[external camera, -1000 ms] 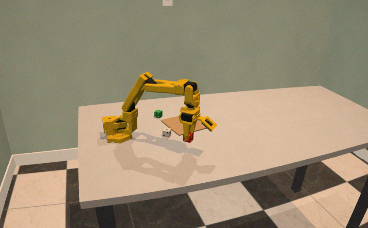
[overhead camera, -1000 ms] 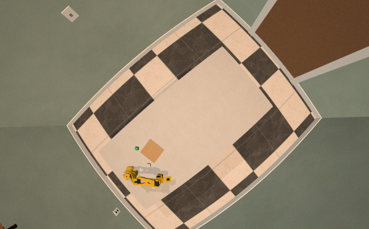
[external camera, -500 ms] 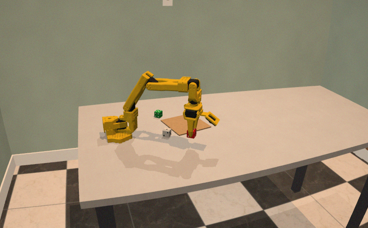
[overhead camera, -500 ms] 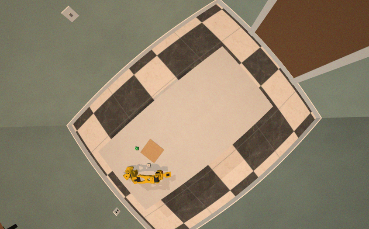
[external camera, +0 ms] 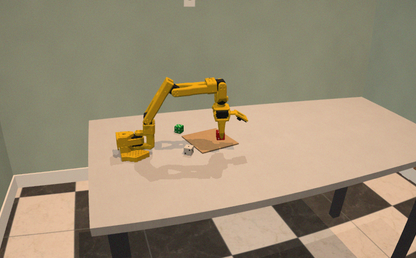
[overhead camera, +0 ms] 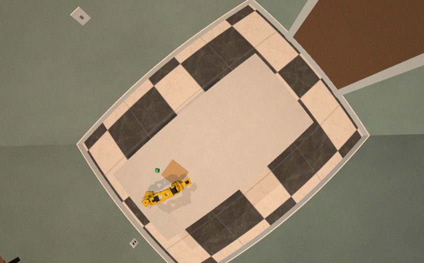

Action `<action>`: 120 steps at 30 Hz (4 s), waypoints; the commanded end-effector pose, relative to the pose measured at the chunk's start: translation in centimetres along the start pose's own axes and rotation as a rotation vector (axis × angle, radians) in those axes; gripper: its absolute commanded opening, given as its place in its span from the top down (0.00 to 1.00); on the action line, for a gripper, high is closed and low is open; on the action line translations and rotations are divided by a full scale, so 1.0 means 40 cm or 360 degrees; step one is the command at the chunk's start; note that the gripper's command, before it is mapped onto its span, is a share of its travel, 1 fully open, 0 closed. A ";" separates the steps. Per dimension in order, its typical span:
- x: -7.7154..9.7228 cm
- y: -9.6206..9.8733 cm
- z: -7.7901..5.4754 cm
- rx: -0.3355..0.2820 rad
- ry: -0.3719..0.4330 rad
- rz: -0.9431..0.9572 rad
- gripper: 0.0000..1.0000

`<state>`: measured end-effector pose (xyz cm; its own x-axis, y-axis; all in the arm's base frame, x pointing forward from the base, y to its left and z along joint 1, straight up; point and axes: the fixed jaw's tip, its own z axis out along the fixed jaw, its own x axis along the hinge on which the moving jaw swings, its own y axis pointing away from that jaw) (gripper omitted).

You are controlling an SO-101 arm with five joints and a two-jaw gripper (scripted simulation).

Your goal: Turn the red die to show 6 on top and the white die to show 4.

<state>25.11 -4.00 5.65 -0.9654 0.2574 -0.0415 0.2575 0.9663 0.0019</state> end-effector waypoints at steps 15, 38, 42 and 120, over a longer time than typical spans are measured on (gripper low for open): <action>0.022 0.216 -0.021 -0.0051 -0.0110 -0.0521 1.00; 0.020 0.221 -0.023 -0.0054 -0.0123 -0.0541 1.00; 0.020 0.221 -0.022 -0.0053 -0.0119 -0.0541 1.00; 0.027 0.219 0.053 -0.0023 0.0005 -0.0540 1.00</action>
<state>26.00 4.49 2.80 -0.9976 -0.0696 0.0029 -0.0696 0.9976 -0.0013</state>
